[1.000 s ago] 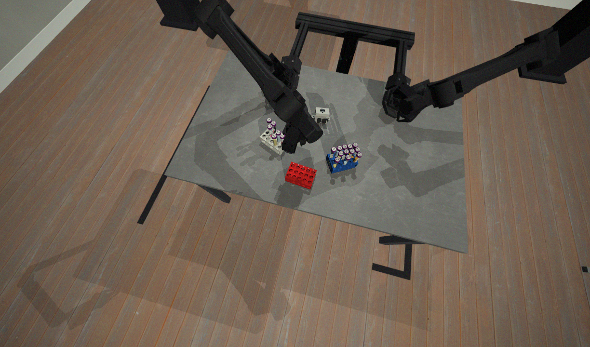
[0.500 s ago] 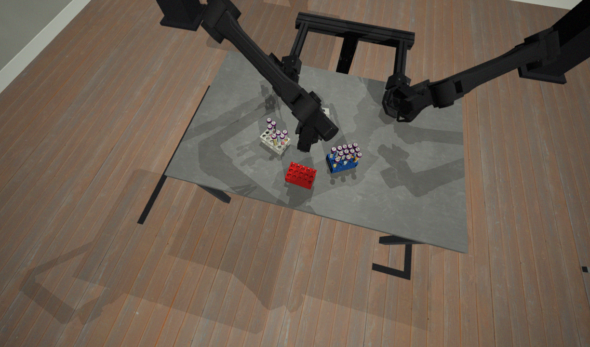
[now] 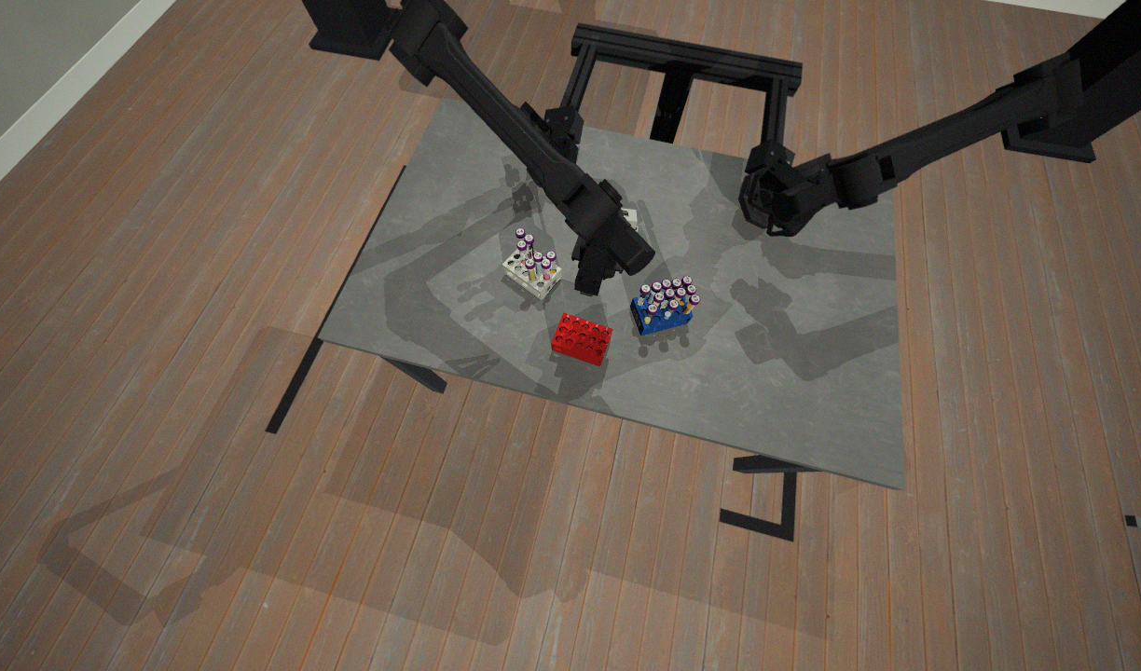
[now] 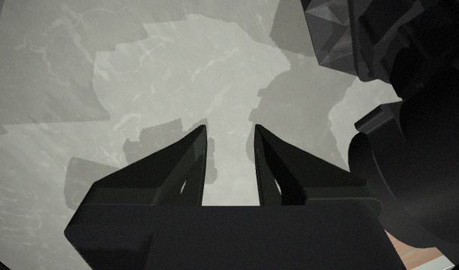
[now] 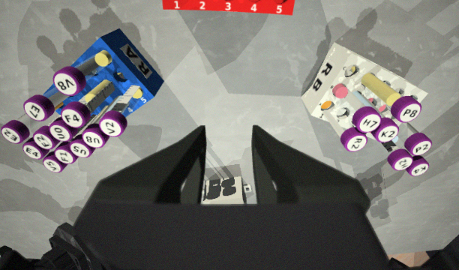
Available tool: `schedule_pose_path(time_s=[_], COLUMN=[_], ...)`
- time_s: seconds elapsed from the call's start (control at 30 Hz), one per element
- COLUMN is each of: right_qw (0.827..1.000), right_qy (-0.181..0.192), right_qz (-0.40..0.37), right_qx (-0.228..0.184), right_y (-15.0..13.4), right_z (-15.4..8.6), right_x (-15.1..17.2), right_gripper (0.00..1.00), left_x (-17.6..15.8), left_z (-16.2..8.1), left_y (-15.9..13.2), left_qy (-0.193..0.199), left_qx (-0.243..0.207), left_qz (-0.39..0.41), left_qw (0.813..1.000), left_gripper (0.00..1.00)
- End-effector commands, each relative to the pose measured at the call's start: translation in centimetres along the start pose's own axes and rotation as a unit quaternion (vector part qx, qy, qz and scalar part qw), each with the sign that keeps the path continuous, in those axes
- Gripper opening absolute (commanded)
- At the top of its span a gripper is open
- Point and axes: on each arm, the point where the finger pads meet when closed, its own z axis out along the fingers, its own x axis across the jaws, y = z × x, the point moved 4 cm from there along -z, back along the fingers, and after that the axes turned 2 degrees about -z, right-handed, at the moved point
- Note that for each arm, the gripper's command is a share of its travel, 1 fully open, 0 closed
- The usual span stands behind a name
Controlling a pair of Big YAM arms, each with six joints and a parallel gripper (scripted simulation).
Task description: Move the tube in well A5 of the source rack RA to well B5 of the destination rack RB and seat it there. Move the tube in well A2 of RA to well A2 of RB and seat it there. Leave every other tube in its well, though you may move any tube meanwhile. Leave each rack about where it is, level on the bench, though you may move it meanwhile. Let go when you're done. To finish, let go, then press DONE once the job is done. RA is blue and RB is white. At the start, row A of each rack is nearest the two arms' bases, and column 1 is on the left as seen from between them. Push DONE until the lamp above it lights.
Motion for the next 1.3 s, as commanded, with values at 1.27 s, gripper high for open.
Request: schedule_pose_path(time_s=[1.27], right_qw=[1.000], right_qy=[0.014], right_qz=[-0.021], right_qx=[-0.013], right_y=[0.5], right_z=[-2.2], right_x=[0.5], right_gripper=[0.30], left_x=[0.7], left_z=[-1.0], left_y=[-0.1], left_qy=[0.012], left_qx=[-0.005], left_qz=[-0.005], left_qw=[1.000], left_gripper=[0.30])
